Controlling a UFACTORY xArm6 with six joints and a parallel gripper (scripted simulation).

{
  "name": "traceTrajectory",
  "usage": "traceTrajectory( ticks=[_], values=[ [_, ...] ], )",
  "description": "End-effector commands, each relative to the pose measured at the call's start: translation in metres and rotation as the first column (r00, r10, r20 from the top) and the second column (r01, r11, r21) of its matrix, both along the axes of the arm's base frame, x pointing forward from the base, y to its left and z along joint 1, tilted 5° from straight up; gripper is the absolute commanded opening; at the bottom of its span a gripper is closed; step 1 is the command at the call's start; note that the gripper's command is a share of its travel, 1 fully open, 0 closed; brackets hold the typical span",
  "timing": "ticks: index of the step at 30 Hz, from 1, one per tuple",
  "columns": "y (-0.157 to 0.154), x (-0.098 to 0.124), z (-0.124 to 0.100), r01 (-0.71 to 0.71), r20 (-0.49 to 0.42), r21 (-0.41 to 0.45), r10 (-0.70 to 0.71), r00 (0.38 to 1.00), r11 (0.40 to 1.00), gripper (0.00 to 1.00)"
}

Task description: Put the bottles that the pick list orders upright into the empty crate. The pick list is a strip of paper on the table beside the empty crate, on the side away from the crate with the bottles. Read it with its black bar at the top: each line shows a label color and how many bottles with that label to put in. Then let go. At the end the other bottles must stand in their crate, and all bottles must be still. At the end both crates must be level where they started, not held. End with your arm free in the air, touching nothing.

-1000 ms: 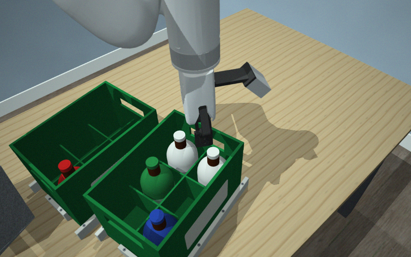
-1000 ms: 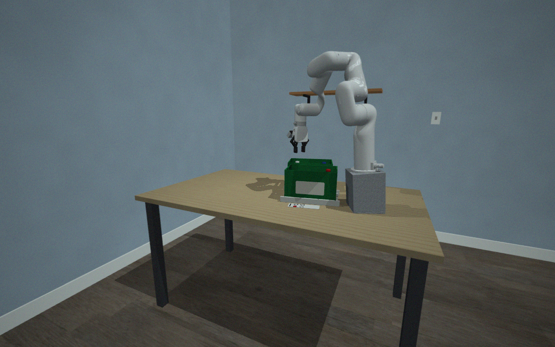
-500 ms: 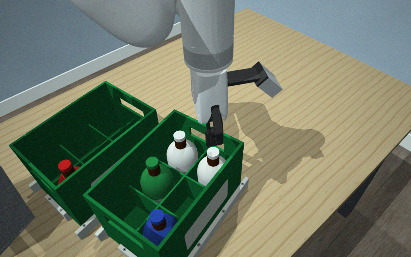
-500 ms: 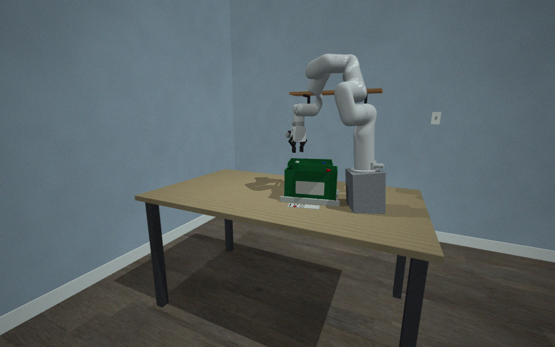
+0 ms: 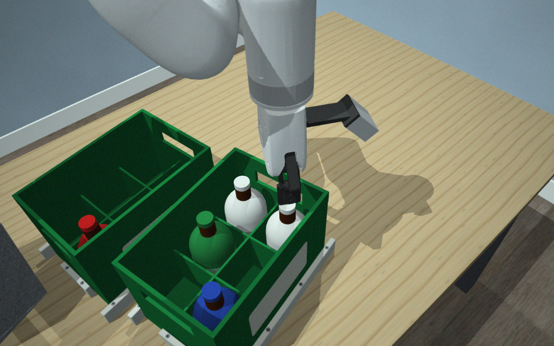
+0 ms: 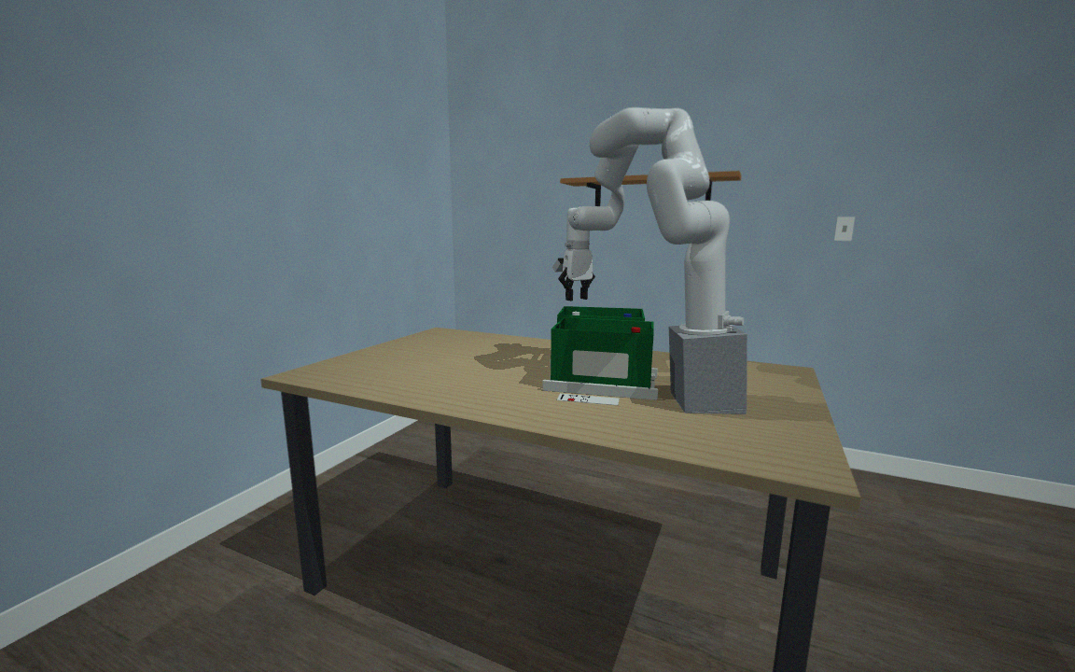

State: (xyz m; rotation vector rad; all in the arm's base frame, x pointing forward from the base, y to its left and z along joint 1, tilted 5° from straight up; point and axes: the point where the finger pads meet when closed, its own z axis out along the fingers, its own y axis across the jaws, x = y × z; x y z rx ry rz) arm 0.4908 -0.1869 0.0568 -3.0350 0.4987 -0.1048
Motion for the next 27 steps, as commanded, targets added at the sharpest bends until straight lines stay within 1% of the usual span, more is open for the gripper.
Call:
traceTrajectory(
  ticks=[1,27],
  values=[
    [0.000,0.002,-0.003,0.000,0.005,-0.002,0.000,1.000,1.000,0.65],
    [0.001,0.004,-0.033,0.000,0.005,-0.002,0.000,1.000,1.000,0.65]
  ],
)
